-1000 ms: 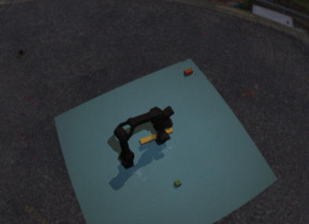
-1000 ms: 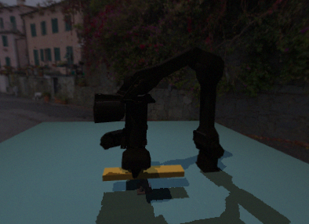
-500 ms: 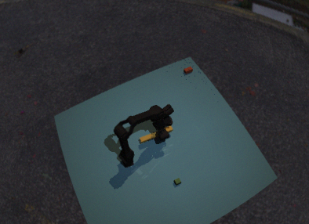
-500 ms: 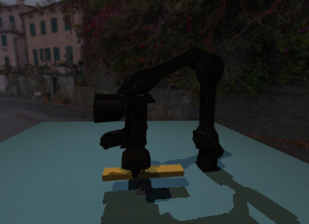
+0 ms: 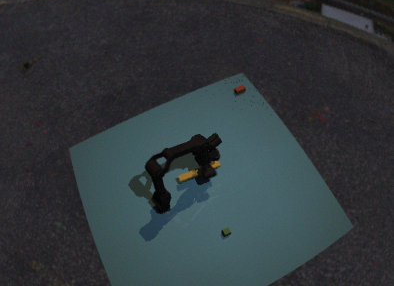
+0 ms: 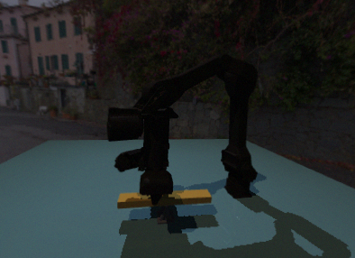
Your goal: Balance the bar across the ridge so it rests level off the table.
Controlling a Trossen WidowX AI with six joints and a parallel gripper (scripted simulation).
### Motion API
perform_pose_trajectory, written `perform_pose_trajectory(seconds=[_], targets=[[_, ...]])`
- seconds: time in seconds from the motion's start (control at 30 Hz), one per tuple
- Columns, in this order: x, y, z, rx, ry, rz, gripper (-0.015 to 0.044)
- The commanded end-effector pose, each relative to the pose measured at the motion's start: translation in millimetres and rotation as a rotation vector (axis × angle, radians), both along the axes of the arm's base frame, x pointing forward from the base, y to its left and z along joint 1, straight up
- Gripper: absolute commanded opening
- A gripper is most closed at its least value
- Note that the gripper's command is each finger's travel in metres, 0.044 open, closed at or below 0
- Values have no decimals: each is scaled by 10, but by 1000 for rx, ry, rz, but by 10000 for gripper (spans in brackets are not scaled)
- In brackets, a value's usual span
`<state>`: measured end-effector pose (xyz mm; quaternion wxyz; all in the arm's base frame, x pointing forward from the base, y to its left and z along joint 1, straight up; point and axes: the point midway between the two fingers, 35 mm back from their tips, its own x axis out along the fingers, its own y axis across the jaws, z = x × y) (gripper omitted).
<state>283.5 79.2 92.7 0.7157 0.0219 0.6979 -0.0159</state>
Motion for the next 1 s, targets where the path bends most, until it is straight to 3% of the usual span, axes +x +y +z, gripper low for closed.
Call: perform_pose_trajectory(seconds=[0.0,0.73,0.97], targets=[[0,0,1,0,0,0,171],[0,0,1,0,0,0,185],[0,0,1,0,0,0,369]])
